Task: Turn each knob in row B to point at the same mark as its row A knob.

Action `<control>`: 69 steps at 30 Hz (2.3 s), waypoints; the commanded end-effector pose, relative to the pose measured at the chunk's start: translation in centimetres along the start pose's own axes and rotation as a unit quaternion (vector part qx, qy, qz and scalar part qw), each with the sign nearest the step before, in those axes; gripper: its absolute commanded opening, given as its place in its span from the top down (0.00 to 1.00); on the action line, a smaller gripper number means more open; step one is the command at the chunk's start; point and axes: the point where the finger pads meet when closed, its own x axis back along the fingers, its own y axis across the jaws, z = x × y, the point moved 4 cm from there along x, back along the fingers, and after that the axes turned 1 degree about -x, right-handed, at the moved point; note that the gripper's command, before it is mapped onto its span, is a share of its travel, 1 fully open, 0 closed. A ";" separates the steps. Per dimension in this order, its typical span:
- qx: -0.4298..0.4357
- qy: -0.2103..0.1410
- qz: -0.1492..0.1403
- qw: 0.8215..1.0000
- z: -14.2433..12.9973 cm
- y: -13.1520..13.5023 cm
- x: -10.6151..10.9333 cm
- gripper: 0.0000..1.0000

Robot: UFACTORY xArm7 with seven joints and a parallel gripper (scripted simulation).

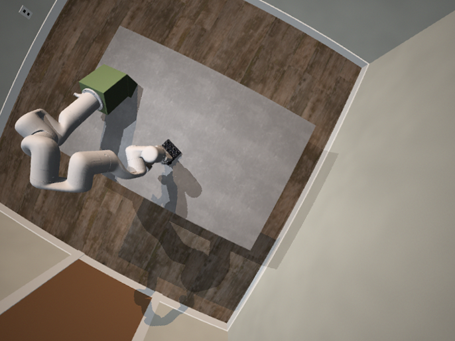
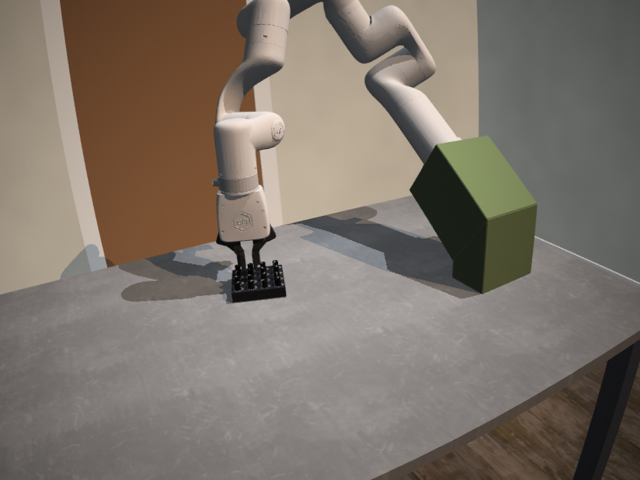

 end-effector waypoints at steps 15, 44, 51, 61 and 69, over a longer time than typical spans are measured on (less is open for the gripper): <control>0.000 -0.001 0.001 1.000 -0.1 -0.1 -0.8 0.81; 0.000 -0.001 0.001 1.000 -0.1 -0.1 -0.8 0.81; 0.000 -0.001 0.001 1.000 -0.1 -0.1 -0.8 0.81; 0.000 -0.001 0.001 1.000 -0.1 -0.1 -0.8 0.92; 0.000 -0.001 0.001 1.000 -0.1 -0.1 -0.8 0.92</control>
